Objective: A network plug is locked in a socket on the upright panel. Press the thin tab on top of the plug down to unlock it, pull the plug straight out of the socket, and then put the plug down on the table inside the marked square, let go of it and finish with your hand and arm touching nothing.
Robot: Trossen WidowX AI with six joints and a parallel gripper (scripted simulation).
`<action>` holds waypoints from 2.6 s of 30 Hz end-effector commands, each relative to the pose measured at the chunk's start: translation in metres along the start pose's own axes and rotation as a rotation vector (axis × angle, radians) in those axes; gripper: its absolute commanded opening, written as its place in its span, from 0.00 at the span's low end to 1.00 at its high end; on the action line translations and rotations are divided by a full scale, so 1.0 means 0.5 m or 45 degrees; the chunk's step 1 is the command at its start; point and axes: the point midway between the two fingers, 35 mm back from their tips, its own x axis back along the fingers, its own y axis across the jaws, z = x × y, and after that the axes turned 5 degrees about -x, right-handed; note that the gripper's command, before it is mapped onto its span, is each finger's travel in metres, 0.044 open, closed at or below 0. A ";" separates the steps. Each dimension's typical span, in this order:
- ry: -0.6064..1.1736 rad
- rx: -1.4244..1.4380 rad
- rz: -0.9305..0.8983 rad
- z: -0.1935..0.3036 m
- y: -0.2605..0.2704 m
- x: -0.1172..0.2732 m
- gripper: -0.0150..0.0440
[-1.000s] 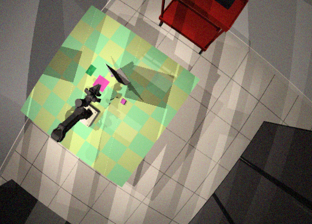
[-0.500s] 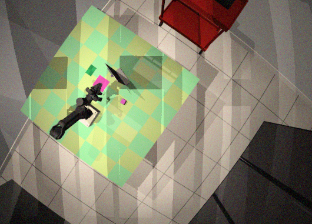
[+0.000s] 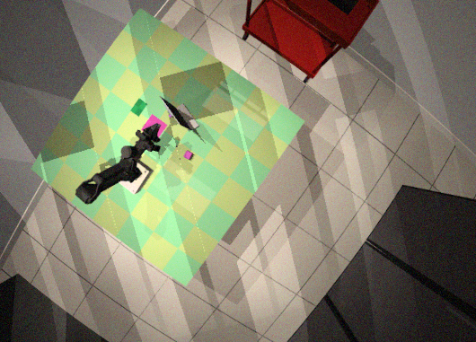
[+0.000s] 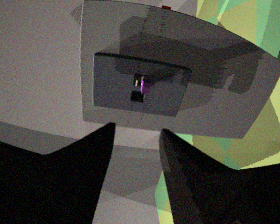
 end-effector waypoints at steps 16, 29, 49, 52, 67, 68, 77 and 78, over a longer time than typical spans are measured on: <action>0.004 -0.010 0.002 -0.016 -0.008 -0.053 0.52; 0.004 -0.009 0.000 -0.024 -0.005 -0.086 0.52; 0.005 -0.008 -0.003 -0.040 -0.006 -0.136 0.52; 0.005 -0.008 -0.003 -0.042 -0.007 -0.144 0.52; 0.005 -0.008 -0.003 -0.044 -0.007 -0.147 0.28; 0.005 -0.008 -0.003 -0.044 -0.007 -0.147 0.27; 0.005 -0.008 -0.003 -0.043 -0.007 -0.145 0.25; 0.005 -0.008 -0.003 -0.043 -0.007 -0.143 0.25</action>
